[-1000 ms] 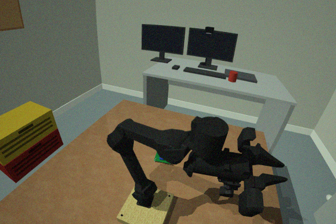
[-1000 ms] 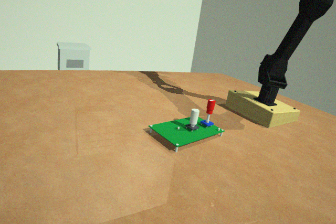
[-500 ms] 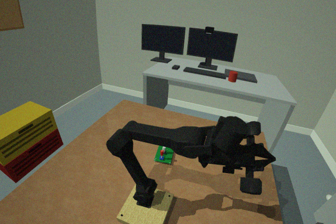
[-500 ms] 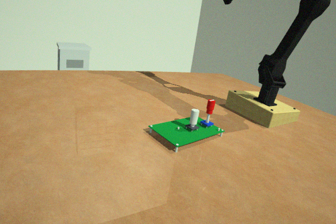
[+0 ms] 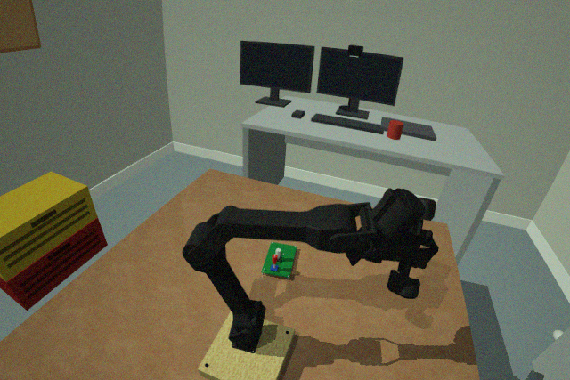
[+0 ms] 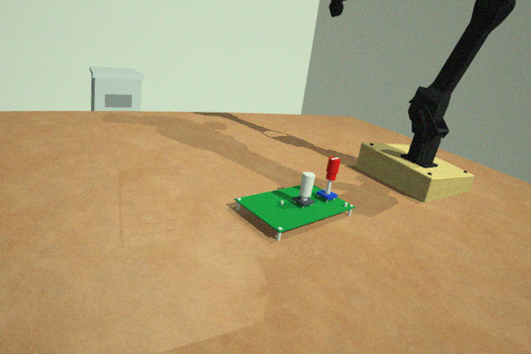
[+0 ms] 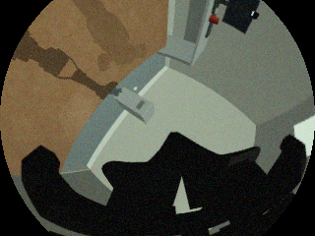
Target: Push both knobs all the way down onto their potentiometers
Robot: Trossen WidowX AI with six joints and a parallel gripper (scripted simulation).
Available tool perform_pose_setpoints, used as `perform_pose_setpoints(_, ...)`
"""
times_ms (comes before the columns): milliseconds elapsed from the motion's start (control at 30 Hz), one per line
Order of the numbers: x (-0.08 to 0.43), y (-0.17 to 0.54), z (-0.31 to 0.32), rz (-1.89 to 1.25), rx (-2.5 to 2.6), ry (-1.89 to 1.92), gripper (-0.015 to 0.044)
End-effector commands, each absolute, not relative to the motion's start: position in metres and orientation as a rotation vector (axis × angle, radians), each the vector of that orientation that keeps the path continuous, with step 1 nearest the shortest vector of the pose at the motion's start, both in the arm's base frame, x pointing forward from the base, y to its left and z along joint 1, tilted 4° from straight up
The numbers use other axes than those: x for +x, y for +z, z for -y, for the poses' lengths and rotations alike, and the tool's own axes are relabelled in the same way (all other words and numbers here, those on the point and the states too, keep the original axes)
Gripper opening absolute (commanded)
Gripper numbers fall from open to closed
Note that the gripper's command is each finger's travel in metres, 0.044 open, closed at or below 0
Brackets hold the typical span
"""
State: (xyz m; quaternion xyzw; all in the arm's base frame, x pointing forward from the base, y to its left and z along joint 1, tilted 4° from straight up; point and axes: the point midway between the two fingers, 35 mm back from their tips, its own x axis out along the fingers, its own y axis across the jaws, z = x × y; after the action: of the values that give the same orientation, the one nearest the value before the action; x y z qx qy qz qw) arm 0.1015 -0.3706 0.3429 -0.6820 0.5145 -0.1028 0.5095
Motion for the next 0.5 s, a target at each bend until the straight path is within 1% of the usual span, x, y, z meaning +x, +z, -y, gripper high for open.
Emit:
perform_pose_setpoints(0,0.123,0.328,0.367,-1.182,-1.544,-0.226,0.0000)
perform_pose_setpoints(467,0.213,0.269,0.323,-1.013,-1.112,-0.097,0.0000)
